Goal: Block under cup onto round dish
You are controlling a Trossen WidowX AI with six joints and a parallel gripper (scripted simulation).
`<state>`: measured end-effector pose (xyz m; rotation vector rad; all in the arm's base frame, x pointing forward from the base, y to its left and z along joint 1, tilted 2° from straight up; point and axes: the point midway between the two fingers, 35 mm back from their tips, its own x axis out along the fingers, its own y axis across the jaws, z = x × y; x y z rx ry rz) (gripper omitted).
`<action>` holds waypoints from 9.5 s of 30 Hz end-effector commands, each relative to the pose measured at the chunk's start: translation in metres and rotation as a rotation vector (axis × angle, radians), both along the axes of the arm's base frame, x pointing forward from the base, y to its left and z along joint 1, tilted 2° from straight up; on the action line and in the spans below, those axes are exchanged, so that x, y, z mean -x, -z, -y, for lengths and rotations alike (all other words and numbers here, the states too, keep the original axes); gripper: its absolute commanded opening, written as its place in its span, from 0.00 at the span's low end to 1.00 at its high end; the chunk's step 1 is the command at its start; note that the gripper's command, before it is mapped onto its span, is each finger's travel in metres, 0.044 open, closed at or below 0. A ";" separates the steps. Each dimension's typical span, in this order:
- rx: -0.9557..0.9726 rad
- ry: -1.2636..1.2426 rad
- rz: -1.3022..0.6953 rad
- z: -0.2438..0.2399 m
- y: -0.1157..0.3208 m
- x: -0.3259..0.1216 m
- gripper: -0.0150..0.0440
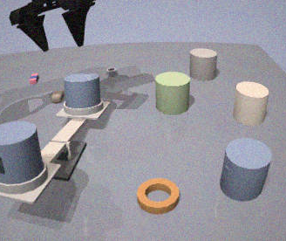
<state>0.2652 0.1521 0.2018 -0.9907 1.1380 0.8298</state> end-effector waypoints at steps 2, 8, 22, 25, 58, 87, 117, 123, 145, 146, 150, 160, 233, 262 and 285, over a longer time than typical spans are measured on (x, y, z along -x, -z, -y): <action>0.026 -0.160 -0.084 -0.012 0.017 -0.014 1.00; 0.037 -0.311 -0.162 -0.023 0.035 -0.027 1.00; 0.037 -0.316 -0.164 -0.024 0.051 -0.028 1.00; 0.037 -0.316 -0.164 -0.024 0.053 -0.028 1.00; 0.037 -0.316 -0.164 -0.027 0.106 -0.031 1.00; 0.037 -0.315 -0.163 -0.028 0.100 -0.033 0.25; 0.036 -0.315 -0.161 -0.029 0.060 -0.035 0.25; 0.035 -0.315 -0.160 -0.028 0.052 -0.035 0.25; 0.035 -0.315 -0.159 -0.027 0.023 -0.033 0.25; 0.035 -0.315 -0.159 -0.026 0.022 -0.033 0.25; 0.035 -0.315 -0.158 -0.026 0.016 -0.032 0.25; 0.034 -0.314 -0.158 -0.024 0.003 -0.030 0.25; 0.040 -0.311 -0.167 -0.021 -0.014 -0.024 0.25; 0.031 -0.315 -0.171 -0.091 0.053 0.040 0.25; 0.027 -0.317 -0.173 -0.109 0.115 0.070 0.25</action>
